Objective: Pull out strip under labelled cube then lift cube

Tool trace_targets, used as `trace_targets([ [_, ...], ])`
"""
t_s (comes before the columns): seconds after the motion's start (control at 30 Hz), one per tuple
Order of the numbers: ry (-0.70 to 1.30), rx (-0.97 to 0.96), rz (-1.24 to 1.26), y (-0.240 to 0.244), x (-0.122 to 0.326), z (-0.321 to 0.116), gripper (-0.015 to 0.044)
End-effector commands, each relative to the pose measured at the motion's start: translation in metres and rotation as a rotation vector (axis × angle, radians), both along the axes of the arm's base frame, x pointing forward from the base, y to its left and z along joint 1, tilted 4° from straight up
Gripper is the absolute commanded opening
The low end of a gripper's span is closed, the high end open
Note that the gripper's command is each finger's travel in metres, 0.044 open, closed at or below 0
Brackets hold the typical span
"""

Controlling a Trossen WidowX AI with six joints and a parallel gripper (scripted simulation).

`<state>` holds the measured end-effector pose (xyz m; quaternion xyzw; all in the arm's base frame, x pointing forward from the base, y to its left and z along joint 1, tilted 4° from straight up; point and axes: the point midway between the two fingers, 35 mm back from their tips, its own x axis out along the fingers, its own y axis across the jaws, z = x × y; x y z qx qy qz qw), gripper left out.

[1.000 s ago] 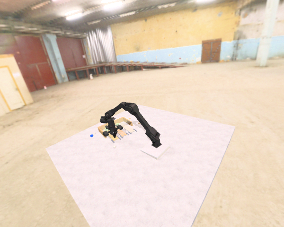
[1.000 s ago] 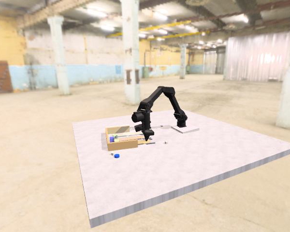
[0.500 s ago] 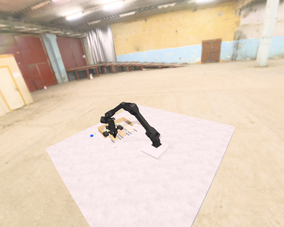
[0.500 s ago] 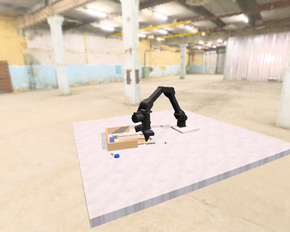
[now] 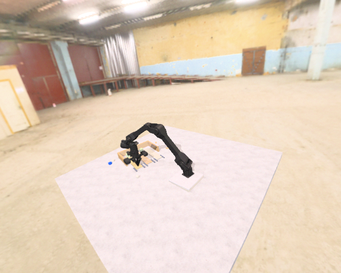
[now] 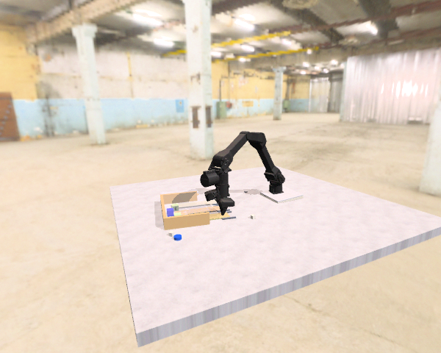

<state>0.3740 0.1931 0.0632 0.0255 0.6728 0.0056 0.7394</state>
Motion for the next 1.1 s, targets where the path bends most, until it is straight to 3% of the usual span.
trace_targets([
  [0.0, -0.002, -0.002, 0.003, -0.0002, 0.0006, -0.0011, 0.0000],
  [1.07, -0.002, -0.002, 0.003, 0.0003, 0.0017, -0.0041, 0.0000],
])
